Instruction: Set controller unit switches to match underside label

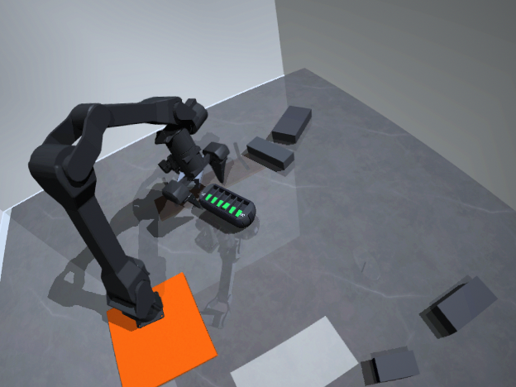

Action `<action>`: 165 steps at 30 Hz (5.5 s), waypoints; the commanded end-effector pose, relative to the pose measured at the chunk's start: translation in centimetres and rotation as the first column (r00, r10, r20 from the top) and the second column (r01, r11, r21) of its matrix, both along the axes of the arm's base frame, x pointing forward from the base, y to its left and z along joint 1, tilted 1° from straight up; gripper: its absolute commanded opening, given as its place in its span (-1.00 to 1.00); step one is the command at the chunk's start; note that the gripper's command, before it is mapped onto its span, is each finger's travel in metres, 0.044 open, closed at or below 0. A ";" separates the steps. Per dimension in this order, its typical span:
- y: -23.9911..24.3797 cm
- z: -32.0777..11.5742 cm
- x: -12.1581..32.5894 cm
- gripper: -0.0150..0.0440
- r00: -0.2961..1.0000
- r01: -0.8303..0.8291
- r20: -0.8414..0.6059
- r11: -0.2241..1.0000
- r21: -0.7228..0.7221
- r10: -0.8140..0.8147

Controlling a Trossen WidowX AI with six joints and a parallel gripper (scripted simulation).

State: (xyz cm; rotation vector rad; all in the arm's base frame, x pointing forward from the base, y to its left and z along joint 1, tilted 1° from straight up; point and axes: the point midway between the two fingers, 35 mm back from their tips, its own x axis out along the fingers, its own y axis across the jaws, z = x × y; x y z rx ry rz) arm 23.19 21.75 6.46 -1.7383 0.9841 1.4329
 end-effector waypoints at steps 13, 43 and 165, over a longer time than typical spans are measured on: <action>-0.2 -0.4 -0.1 0.62 1.000 0.005 -0.002 1.000 -0.005 -0.005; -0.7 1.0 0.2 0.65 1.000 0.005 -0.008 1.000 0.006 -0.005; -6.2 7.3 2.7 0.65 0.994 0.009 -0.108 0.983 0.186 0.011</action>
